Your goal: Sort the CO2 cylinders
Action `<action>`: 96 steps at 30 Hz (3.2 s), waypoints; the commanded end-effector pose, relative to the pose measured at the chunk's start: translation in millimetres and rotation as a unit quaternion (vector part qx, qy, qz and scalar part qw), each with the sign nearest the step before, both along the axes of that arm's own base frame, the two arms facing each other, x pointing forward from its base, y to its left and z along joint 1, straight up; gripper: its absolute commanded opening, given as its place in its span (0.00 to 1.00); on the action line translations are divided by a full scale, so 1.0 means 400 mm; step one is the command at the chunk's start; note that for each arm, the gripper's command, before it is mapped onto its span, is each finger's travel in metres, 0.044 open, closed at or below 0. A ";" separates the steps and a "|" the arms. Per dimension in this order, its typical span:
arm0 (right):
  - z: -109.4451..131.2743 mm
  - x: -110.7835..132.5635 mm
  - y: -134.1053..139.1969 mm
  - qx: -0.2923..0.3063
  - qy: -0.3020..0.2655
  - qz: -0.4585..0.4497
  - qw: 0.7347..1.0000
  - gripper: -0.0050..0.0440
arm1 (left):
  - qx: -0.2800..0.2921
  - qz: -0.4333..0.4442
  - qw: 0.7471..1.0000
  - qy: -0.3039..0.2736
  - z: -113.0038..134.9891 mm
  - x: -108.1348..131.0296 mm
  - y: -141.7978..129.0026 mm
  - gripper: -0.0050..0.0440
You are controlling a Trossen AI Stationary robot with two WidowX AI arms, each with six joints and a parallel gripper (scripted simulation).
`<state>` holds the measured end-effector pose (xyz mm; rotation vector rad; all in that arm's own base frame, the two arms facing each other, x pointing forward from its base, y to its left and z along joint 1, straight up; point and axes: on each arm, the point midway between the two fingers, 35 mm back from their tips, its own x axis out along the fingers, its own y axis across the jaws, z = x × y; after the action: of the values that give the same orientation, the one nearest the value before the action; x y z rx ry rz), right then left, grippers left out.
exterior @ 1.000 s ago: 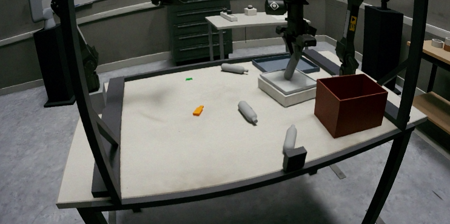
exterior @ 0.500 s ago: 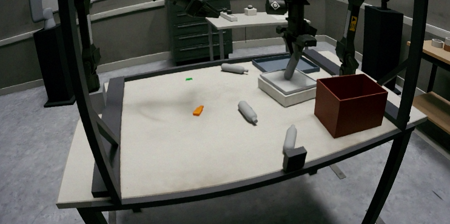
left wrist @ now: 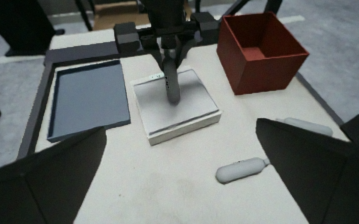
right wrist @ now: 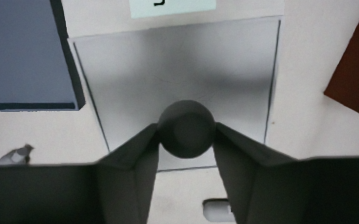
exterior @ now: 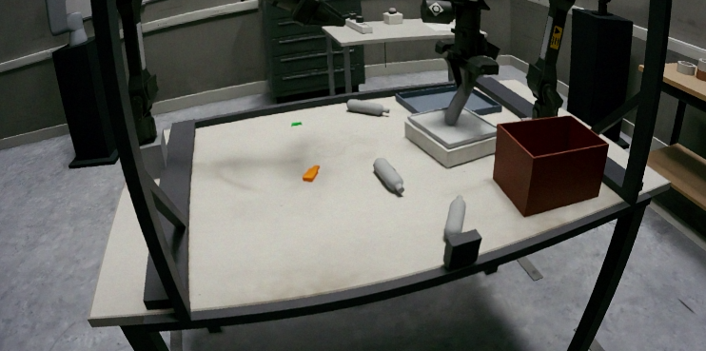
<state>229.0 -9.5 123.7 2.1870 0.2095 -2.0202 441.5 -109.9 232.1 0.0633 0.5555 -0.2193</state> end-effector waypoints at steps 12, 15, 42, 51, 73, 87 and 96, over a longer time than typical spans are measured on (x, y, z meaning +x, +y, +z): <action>-0.086 0.028 0.001 0.002 0.024 0.002 1.000 0.00 | -0.004 0.001 1.000 -0.014 0.031 -0.001 0.001 1.00; -0.086 0.027 0.001 0.002 0.024 0.002 1.000 0.00 | -0.004 0.001 1.000 -0.014 0.031 -0.001 0.001 1.00; 0.023 0.021 0.001 0.002 0.021 0.002 1.000 0.89 | -0.004 0.001 1.000 -0.014 0.031 -0.001 0.001 1.00; 0.037 -0.008 0.000 -0.017 0.032 0.082 0.996 1.00 | -0.004 0.001 1.000 -0.014 0.031 -0.001 0.001 1.00; 0.022 -0.107 -0.019 -0.126 0.028 0.555 0.822 1.00 | -0.004 0.001 1.000 -0.014 0.031 -0.001 0.001 1.00; 0.011 -0.179 -0.038 -0.179 0.017 0.790 0.586 1.00 | -0.004 0.001 1.000 -0.014 0.031 -0.001 0.001 1.00; 0.004 -0.223 -0.052 -0.200 0.009 0.880 0.431 1.00 | -0.004 0.001 1.000 -0.014 0.031 -0.001 0.001 1.00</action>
<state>144.3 -28.8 123.8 0.5550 1.1570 -0.6169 441.4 -109.9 232.6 0.0631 0.5543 -0.2193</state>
